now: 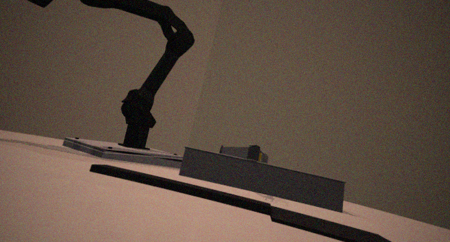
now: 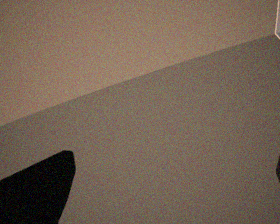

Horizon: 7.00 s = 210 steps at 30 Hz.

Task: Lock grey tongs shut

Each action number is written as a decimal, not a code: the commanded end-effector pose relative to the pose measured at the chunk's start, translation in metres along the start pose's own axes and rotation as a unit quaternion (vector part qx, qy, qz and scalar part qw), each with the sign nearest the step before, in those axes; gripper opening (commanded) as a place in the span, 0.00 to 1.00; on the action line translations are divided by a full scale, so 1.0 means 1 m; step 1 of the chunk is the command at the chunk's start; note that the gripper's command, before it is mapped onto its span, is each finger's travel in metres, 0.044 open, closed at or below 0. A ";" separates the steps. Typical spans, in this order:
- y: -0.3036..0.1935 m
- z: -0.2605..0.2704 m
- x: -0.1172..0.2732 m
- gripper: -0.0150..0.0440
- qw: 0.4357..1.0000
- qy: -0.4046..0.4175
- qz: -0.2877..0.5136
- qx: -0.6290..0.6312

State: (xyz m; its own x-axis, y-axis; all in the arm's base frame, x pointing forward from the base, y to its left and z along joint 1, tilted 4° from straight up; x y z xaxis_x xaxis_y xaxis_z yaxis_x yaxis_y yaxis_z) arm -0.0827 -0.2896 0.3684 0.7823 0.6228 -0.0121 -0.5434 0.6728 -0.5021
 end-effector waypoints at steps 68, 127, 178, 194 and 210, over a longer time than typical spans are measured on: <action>0.129 -0.094 0.567 1.00 -0.141 -0.175 0.690 0.688; 0.172 -0.181 0.566 1.00 -0.140 -0.175 0.690 0.688; 0.170 -0.179 0.568 0.41 -0.136 -0.175 0.692 0.687; 0.170 -0.179 0.568 0.10 -0.136 -0.175 0.692 0.687; 0.112 -0.062 0.567 0.00 -0.141 -0.176 0.690 0.688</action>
State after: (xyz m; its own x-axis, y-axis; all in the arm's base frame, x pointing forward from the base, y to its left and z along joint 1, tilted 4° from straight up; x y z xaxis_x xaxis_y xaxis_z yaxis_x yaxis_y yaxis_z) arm 0.3240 0.1144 0.2282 -0.0513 0.0620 0.9968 0.5865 -0.8060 0.0803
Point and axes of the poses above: the point midway between the two fingers, 35 mm back from their tips, its own x axis back along the fingers, its own z axis across the jaws, y = z × x, the point moved 8 cm from there along x, back along the fingers, and after that the axes turned 7 degrees about -x, right-handed, at the moved point
